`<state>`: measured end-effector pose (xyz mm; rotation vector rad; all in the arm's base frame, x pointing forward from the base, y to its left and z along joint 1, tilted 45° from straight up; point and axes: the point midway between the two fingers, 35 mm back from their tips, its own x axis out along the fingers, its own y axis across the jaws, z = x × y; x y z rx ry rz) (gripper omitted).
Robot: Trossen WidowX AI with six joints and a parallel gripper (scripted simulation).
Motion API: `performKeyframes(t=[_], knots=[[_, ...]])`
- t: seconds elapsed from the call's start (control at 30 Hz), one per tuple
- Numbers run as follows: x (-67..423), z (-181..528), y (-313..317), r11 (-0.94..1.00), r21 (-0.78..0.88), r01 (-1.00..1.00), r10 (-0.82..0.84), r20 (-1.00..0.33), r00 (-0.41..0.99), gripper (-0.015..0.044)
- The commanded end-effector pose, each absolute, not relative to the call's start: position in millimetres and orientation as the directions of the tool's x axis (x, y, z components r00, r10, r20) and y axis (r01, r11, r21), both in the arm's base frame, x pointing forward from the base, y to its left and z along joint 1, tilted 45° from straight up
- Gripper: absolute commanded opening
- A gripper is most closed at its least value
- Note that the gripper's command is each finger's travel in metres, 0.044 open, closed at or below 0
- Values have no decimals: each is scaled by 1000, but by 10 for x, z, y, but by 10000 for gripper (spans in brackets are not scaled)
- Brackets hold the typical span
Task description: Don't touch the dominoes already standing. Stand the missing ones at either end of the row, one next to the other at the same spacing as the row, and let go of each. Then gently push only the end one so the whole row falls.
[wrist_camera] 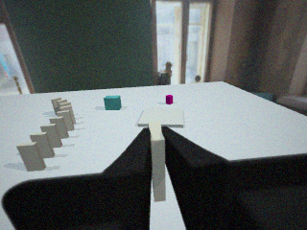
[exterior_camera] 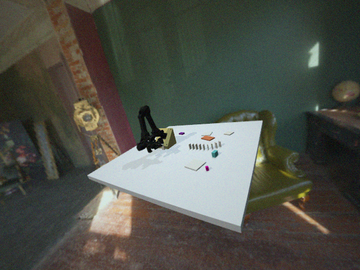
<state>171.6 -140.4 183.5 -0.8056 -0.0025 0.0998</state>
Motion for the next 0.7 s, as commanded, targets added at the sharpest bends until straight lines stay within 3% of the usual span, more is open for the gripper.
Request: performKeyframes(t=[0.0,0.67], knots=[[1726,1759,-1471,693,-715,-89,92,-35,995,20],[1766,1435,-1754,694,-715,-89,91,-36,995,20]])
